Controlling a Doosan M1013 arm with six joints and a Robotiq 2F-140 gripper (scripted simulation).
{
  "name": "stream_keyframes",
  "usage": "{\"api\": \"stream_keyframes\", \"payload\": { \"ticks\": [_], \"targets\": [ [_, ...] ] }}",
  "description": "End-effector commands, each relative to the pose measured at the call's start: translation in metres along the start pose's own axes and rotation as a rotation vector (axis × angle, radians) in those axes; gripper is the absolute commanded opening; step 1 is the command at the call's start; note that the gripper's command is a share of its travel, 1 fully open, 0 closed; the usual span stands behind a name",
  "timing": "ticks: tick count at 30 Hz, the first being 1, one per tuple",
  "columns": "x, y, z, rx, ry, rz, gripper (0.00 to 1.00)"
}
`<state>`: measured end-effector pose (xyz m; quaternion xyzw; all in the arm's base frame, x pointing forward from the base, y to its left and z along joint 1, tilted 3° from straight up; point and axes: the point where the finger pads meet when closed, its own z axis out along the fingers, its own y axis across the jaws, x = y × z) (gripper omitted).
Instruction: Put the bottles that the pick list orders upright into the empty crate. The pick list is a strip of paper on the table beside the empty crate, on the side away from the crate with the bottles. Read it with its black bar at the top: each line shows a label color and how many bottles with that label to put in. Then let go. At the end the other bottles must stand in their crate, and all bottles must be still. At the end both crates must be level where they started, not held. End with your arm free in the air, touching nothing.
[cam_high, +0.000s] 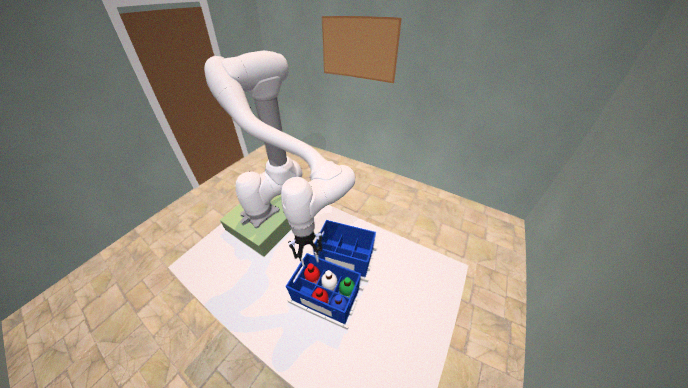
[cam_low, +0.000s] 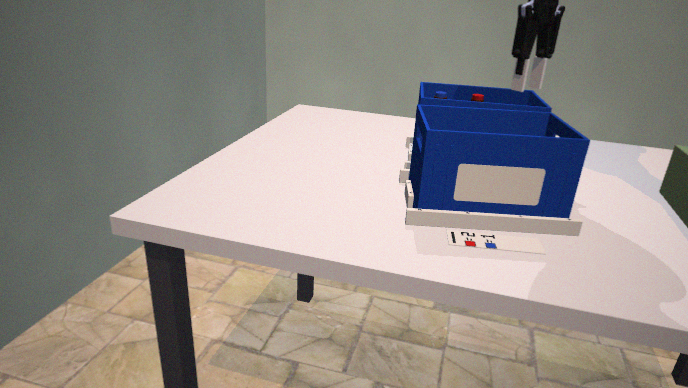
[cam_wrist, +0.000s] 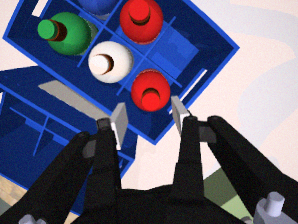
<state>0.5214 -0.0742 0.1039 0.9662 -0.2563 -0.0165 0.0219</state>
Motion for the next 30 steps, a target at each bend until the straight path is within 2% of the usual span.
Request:
{"api": "stream_keyframes", "payload": {
  "ticks": [1, 30],
  "targets": [
    [0.0, 0.0, 0.003, 0.0, 0.0, 0.0, 0.38],
    [0.0, 0.0, 0.039, 0.0, 0.0, 0.0, 0.38]
  ]
}}
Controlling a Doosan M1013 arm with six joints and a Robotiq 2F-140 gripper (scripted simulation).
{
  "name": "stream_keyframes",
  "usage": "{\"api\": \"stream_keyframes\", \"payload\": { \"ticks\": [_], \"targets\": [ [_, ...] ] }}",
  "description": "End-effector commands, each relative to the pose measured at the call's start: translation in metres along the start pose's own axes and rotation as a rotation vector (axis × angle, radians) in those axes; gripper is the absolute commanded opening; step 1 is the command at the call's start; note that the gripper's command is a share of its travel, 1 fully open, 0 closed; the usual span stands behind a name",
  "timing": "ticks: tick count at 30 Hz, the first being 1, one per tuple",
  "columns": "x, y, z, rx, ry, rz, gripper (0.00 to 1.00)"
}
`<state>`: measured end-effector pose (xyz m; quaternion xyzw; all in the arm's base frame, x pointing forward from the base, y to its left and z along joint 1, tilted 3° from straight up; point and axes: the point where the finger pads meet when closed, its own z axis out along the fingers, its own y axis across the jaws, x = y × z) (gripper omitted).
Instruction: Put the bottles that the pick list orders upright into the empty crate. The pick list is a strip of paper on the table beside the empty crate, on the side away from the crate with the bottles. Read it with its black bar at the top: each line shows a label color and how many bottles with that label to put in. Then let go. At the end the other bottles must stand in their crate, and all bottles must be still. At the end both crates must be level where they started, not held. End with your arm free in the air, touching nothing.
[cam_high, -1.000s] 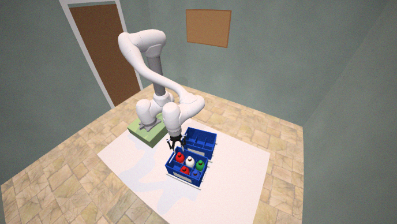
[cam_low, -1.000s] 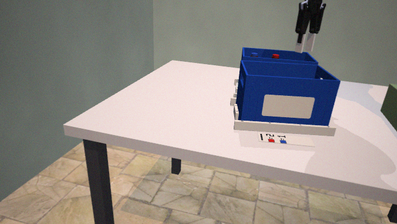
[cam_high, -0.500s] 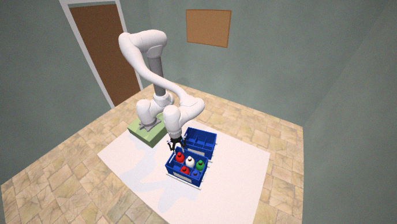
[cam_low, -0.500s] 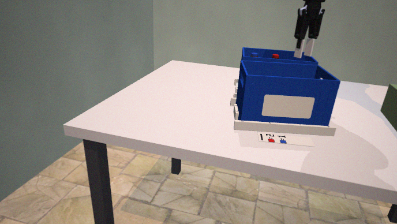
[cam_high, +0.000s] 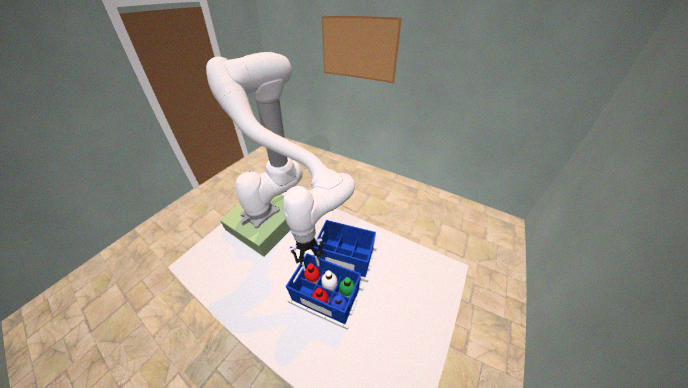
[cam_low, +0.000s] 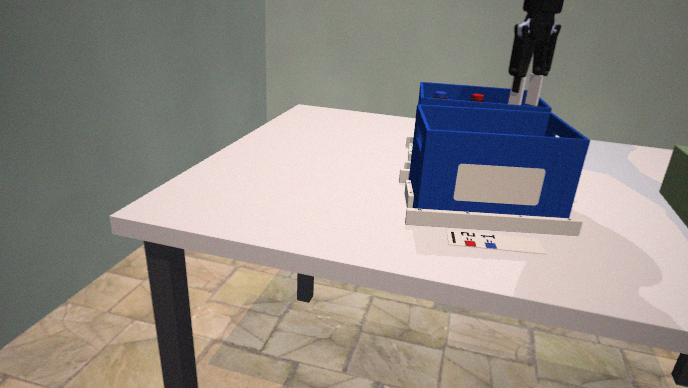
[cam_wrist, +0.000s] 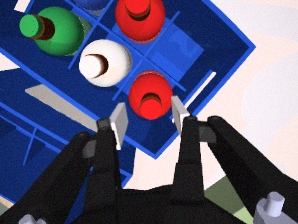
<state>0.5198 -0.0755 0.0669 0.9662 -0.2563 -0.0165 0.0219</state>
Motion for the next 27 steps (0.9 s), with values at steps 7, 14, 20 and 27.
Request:
{"api": "stream_keyframes", "payload": {
  "ticks": [7, 14, 20, 27],
  "targets": [
    [0.0, 0.0, 0.009, 0.0, 0.0, 0.0, 0.38],
    [0.0, 0.0, 0.018, 0.0, 0.0, 0.0, 0.38],
    [0.0, 0.0, 0.023, 0.0, 0.0, 0.0, 0.38],
    [0.0, 0.0, 0.025, 0.0, 0.0, 0.0, 0.38]
  ]
}}
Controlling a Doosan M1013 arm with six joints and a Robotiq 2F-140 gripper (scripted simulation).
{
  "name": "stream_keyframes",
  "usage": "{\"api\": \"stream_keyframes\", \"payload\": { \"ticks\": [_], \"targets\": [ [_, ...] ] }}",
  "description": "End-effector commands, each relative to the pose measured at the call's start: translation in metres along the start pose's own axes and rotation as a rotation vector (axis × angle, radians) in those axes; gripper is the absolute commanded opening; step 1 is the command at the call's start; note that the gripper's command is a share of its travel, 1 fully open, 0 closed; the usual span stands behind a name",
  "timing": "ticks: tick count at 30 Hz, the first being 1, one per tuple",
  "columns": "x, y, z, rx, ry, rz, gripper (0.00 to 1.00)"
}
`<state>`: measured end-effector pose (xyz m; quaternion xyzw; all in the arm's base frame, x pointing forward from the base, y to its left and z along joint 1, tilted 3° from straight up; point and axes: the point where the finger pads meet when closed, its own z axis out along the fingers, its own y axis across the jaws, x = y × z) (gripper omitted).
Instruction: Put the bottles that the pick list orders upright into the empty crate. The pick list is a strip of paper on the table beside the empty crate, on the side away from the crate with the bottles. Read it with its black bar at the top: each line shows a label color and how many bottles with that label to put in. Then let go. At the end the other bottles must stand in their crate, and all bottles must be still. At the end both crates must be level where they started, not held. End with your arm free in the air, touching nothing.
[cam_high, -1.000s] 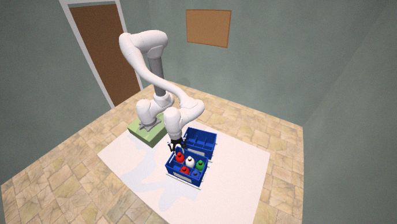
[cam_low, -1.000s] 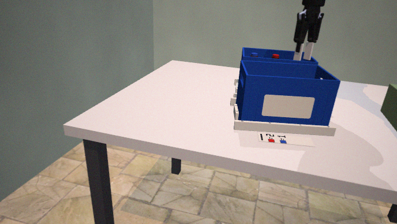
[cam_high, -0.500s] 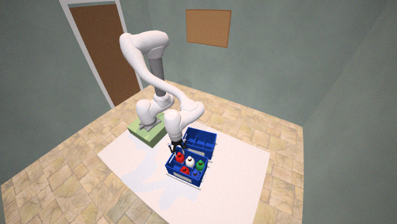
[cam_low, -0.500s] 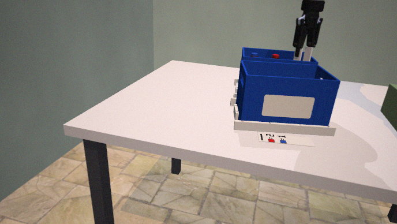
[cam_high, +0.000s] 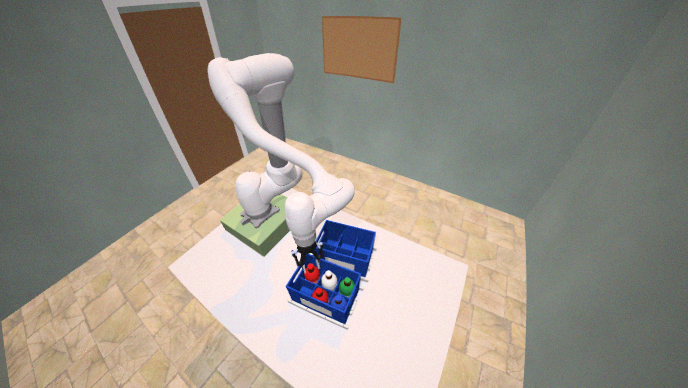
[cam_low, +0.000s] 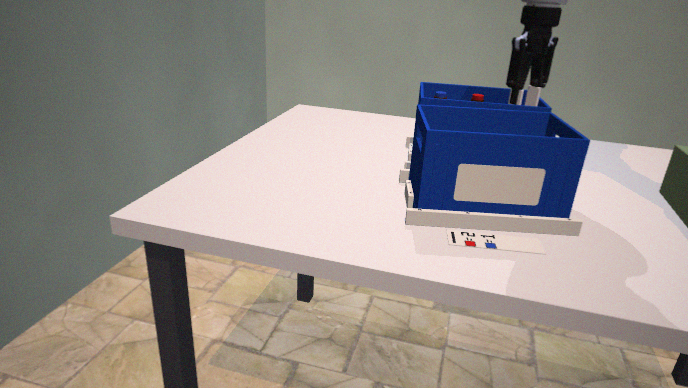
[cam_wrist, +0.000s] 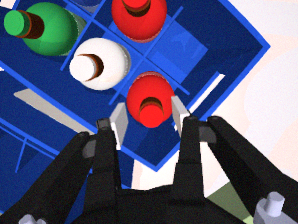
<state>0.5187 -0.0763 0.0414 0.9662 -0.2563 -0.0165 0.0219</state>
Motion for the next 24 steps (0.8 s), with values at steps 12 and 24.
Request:
{"api": "stream_keyframes", "payload": {
  "ticks": [12, 24],
  "targets": [
    [0.0, 0.0, -0.0023, 0.0, 0.0, 0.0, 0.0],
    [0.0, 0.0, -0.0023, 0.0, 0.0, 0.0, 0.0]
  ]
}}
